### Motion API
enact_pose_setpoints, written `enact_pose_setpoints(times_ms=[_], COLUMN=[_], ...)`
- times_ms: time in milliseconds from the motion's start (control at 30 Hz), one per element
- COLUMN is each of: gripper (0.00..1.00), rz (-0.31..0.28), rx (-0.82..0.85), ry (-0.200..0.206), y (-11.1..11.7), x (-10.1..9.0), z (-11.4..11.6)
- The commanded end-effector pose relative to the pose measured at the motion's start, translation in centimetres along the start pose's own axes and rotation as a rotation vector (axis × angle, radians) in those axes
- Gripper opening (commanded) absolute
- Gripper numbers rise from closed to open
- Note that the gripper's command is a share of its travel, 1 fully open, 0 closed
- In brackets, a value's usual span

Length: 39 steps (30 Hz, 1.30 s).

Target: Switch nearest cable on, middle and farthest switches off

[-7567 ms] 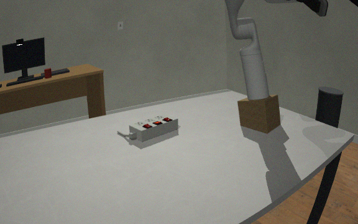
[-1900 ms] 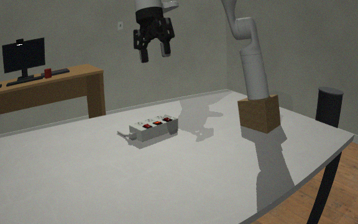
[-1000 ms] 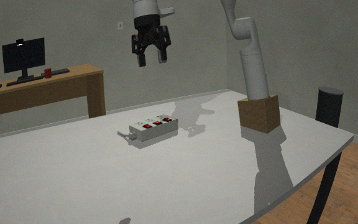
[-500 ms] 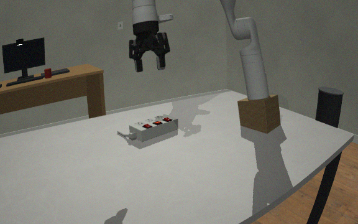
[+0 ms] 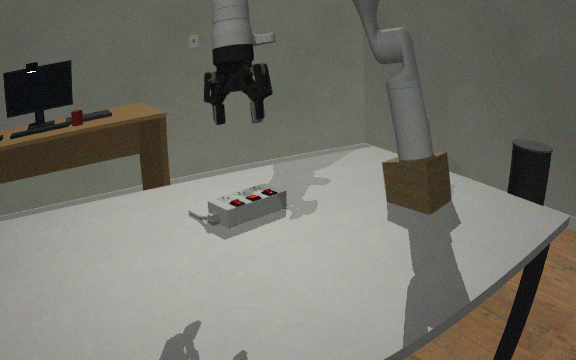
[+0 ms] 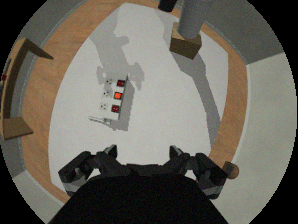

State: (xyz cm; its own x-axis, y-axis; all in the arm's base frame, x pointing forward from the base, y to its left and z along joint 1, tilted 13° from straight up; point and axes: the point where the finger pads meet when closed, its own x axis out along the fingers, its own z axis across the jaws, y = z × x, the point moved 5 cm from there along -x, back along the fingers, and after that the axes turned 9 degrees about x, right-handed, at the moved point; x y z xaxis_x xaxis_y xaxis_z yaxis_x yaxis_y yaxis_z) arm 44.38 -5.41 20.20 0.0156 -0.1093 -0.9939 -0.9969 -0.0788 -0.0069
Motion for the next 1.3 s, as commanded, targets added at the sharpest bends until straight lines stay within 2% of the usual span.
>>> enact_pose_setpoints(times_ms=[0,67,333,367,533,567,1267], gripper=[1.0,1.0,1.0,1.0,1.0,1.0,1.0], rz=[0.003,0.002,0.002,0.002,0.002,0.003,0.005], rx=[0.003,-0.028,-0.028,-0.058,-0.058,-0.088,-0.175], ry=[0.0,0.012,0.012,0.022,0.022,0.032,0.058], y=[0.1,0.3,0.3,0.5,0.5,0.7,1.4], x=[0.1,0.7,0.7,1.3,1.3,1.9,3.5], z=[-0.1,-0.7,-0.7,-1.2,-1.2,-1.7,-2.9])
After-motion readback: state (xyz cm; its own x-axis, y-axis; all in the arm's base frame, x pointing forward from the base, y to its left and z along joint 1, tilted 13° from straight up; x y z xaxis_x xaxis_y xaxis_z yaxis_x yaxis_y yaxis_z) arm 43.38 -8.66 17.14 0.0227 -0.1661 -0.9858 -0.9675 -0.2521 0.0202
